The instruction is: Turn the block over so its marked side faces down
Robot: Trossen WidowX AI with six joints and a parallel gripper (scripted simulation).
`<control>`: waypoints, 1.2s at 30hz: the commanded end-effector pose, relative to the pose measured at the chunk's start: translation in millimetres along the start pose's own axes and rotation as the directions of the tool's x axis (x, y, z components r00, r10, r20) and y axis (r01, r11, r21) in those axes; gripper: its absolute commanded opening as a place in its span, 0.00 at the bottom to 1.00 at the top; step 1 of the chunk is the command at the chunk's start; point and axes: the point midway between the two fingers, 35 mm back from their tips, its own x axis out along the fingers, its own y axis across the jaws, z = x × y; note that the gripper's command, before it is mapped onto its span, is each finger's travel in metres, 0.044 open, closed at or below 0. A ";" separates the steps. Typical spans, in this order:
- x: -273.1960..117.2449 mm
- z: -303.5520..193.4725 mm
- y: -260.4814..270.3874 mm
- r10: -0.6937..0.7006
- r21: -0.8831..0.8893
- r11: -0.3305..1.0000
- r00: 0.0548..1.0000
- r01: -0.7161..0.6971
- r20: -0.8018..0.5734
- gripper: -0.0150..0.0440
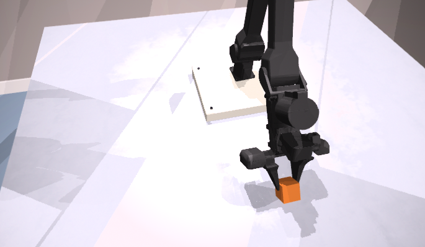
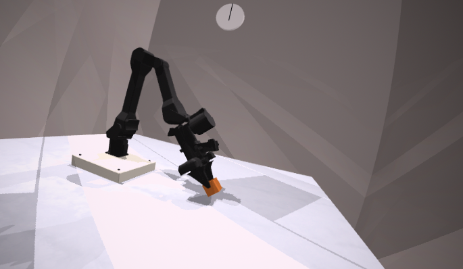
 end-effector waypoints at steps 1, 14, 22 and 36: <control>4.1 -3.2 0.4 0.004 0.001 1.000 0.999 -0.004 0.049 0.25; 3.1 -12.5 1.3 0.007 -0.012 1.000 0.969 -0.004 0.245 0.25; -3.7 -17.1 1.4 0.004 -0.002 1.000 0.947 -0.004 0.323 0.25; -6.3 -15.4 1.4 0.004 -0.002 1.000 0.938 -0.004 0.348 0.25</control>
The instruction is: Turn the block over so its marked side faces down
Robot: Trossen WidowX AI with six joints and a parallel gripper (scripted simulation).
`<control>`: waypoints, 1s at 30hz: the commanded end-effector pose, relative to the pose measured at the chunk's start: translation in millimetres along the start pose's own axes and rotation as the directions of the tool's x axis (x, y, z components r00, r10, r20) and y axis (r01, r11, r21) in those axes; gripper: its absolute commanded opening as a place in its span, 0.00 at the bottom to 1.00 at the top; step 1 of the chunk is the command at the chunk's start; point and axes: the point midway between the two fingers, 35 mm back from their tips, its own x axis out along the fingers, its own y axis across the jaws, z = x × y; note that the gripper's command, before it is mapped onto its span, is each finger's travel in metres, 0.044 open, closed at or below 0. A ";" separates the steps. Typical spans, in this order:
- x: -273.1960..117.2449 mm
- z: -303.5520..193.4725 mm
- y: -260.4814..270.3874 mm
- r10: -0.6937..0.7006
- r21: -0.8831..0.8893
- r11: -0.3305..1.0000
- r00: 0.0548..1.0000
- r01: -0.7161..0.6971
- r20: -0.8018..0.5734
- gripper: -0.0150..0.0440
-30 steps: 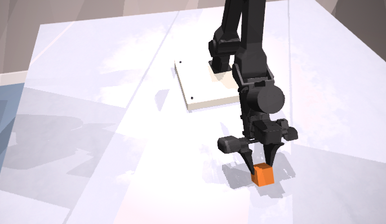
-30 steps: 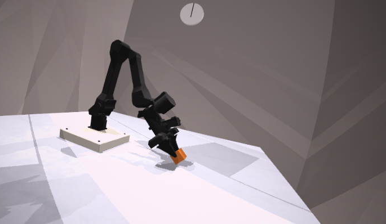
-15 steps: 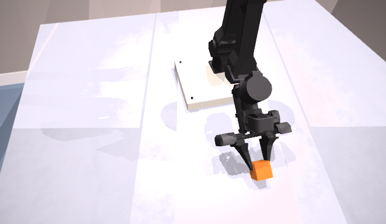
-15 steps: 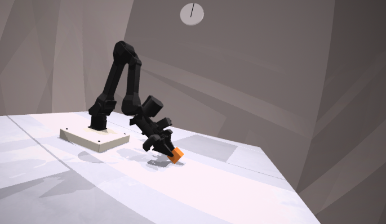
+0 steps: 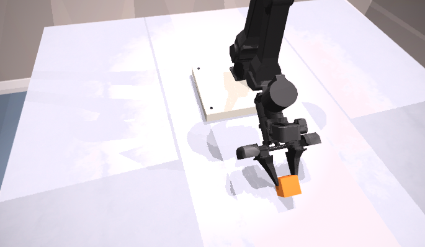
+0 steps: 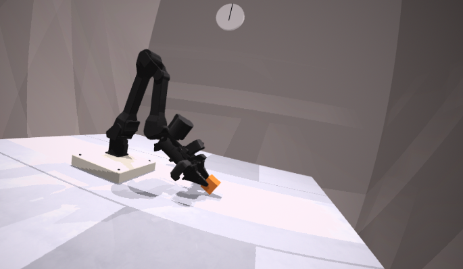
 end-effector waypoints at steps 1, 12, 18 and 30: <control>-0.1 0.7 0.5 0.004 0.005 1.000 1.000 -0.004 0.004 0.25; -0.1 0.7 0.5 0.004 0.005 1.000 1.000 -0.004 0.004 0.65; -0.1 0.7 0.5 0.004 0.005 1.000 1.000 -0.004 0.004 0.92; -0.1 0.7 0.5 0.004 0.005 1.000 1.000 -0.004 0.004 1.00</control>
